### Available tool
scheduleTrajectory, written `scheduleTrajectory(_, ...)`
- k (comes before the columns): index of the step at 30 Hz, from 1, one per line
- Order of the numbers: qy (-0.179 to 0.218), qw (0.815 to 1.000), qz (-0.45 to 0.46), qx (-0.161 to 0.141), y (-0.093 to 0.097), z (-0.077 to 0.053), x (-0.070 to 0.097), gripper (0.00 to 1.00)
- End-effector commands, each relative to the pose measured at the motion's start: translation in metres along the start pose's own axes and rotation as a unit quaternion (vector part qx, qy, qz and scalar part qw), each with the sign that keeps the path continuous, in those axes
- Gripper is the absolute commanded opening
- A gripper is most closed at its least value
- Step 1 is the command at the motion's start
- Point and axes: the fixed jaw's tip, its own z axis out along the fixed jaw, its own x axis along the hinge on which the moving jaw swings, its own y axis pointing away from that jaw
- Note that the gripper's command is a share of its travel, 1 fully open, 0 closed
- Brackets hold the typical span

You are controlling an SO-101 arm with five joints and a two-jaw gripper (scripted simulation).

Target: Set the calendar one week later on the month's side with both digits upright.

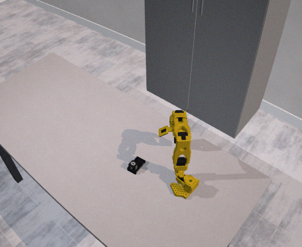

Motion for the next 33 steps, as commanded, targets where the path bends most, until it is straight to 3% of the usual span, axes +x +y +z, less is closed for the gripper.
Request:
scheduleTrajectory(1,-0.001,1.0,-0.001,0.022,-0.003,-0.006,0.001,0.0)
scheduleTrajectory(33,-0.001,1.0,-0.001,0.022,-0.004,0.006,0.001,0.0)
